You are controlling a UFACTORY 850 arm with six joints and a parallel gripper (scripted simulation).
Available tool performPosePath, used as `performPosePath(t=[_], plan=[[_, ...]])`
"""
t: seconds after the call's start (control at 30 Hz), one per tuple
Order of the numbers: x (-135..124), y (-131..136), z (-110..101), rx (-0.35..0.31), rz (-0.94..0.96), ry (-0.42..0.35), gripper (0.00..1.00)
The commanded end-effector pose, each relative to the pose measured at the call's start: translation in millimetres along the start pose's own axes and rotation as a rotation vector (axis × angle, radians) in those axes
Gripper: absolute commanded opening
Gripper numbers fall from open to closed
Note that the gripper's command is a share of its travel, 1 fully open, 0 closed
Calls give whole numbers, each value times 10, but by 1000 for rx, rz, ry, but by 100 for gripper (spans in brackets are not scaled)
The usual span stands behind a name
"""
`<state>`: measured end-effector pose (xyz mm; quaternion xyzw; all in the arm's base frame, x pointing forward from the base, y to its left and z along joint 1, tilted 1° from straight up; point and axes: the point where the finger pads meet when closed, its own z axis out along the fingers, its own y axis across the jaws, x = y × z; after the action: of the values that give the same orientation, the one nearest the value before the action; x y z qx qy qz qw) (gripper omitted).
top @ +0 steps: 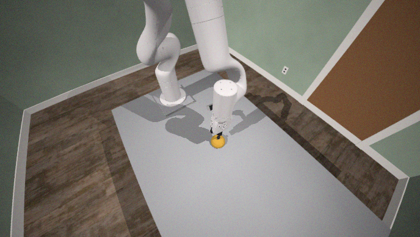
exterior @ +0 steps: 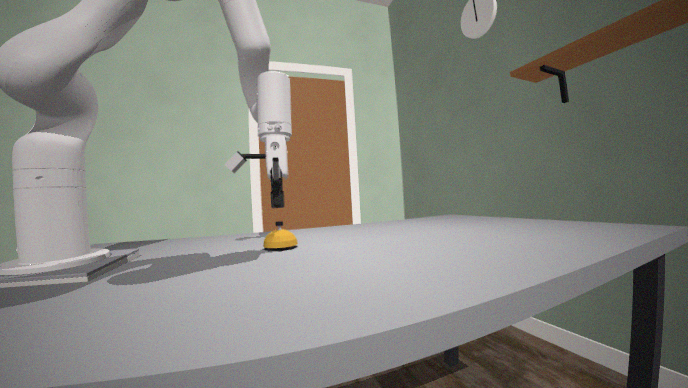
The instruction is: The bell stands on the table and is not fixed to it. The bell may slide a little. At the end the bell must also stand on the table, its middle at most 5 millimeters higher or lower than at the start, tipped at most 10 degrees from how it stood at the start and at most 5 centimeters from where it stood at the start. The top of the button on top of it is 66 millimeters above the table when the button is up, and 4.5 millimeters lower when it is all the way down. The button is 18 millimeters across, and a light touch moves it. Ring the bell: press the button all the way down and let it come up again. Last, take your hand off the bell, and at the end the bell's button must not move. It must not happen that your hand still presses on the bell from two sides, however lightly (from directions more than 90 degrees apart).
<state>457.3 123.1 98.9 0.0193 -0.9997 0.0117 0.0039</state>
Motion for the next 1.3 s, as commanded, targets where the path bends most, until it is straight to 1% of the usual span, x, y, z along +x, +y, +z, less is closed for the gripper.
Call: performPosePath(t=[0.0, 0.43, 1.27], plan=[[-12, 3, 53, 0, 0, -2, 0], [-15, 5, 236, 0, 0, -2, 0], [-15, 5, 272, 0, 0, -2, 0]])
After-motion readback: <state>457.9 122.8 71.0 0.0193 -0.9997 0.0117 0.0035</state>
